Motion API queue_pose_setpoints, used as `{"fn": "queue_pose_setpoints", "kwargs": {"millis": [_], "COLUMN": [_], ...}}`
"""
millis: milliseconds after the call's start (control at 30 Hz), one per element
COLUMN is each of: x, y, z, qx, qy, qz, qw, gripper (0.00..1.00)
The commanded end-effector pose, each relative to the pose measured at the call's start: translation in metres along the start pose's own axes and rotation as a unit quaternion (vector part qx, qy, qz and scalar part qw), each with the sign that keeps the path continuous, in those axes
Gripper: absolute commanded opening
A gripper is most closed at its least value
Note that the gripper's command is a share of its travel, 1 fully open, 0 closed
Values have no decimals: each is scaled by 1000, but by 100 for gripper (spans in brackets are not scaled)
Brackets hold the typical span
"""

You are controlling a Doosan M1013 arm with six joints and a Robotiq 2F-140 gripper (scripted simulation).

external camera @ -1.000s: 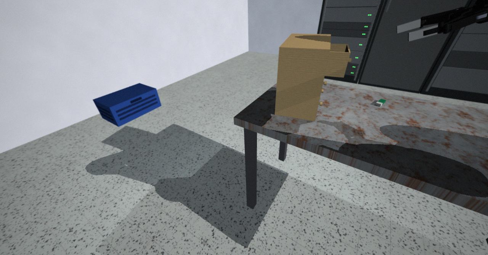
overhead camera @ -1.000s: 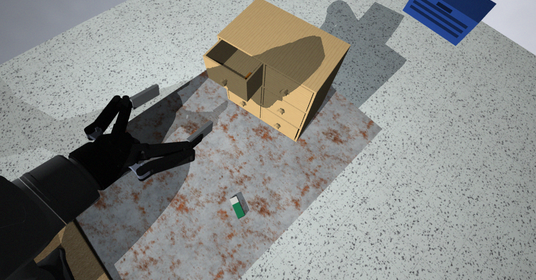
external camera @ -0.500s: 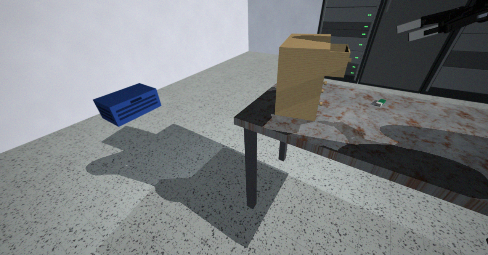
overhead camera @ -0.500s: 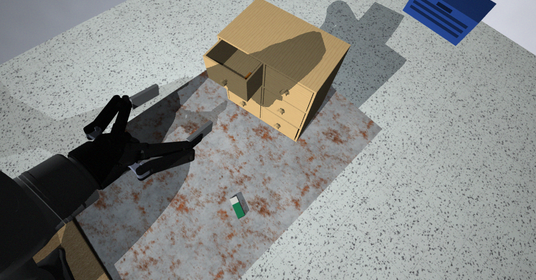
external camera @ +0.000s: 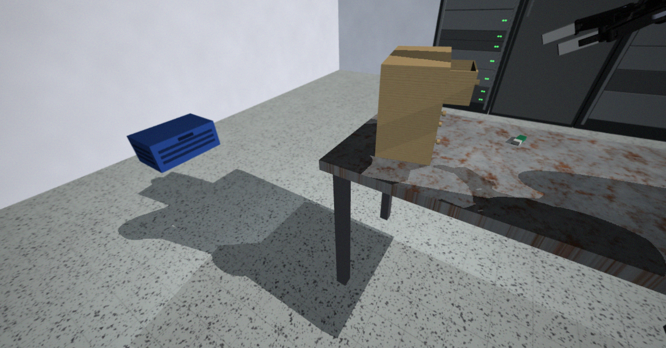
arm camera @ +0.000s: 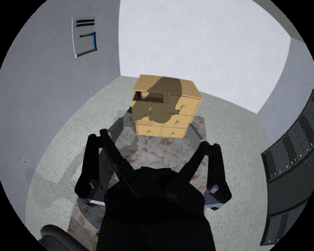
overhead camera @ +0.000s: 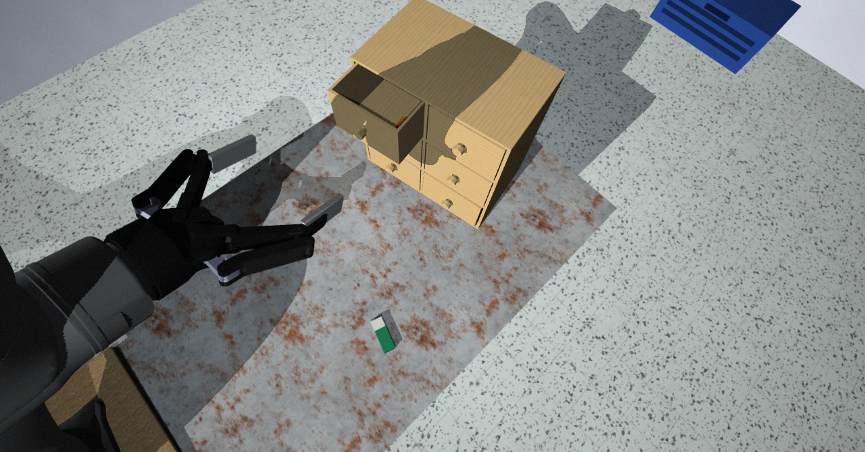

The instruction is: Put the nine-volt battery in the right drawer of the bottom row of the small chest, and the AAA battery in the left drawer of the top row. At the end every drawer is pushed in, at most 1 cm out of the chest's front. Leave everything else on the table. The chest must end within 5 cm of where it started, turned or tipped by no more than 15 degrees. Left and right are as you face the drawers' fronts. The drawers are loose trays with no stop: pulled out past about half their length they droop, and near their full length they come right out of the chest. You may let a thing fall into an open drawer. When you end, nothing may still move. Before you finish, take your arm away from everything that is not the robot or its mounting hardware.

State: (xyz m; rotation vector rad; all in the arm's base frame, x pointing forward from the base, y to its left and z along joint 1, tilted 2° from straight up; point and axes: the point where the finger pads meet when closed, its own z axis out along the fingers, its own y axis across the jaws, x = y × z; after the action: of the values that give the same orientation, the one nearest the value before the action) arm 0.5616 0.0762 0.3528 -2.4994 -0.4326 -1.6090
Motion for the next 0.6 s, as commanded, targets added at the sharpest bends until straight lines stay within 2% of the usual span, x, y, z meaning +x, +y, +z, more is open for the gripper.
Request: {"fn": "queue_pose_setpoints", "kwargs": {"millis": [0, 67, 267, 567], "x": [1, 1, 3, 8], "y": [-1, -1, 0, 0], "z": [-1, -1, -2, -4], "qx": [2, 2, 1, 2], "qy": [-24, -24, -59, -136], "qz": [1, 1, 1, 1], "qw": [1000, 1000, 998, 991], "gripper": [100, 100, 100, 100]}}
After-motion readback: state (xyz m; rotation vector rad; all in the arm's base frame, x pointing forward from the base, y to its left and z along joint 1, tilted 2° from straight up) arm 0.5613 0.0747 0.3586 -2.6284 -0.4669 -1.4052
